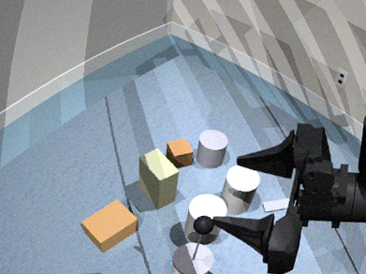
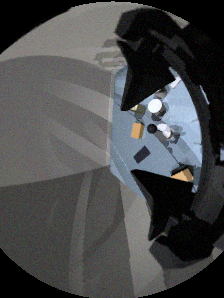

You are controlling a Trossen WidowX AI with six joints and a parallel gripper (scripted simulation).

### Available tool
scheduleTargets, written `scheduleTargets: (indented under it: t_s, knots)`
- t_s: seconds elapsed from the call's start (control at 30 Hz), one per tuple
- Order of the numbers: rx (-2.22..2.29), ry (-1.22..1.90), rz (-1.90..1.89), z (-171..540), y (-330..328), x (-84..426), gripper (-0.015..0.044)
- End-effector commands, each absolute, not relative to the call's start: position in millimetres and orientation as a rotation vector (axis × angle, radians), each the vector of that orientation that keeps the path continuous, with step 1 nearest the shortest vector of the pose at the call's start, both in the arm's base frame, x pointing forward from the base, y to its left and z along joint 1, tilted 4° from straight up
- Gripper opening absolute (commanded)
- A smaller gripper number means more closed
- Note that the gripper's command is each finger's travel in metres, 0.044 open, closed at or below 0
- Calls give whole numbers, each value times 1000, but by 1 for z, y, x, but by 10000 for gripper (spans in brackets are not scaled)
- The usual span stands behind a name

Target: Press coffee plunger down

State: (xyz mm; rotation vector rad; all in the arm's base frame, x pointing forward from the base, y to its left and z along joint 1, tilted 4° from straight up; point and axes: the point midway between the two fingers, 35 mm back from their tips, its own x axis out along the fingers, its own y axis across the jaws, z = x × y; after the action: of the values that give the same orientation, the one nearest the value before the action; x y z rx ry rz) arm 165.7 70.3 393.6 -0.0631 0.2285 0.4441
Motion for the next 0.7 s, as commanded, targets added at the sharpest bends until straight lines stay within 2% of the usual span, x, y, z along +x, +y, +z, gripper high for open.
scheduleTargets:
  t_s: [0.0,0.37,0.67]
  knots:
    - [-49,433,307,344,47,172,440]
    - [-46,443,298,284,48,177,440]
    - [-46,442,296,282,49,183,440]
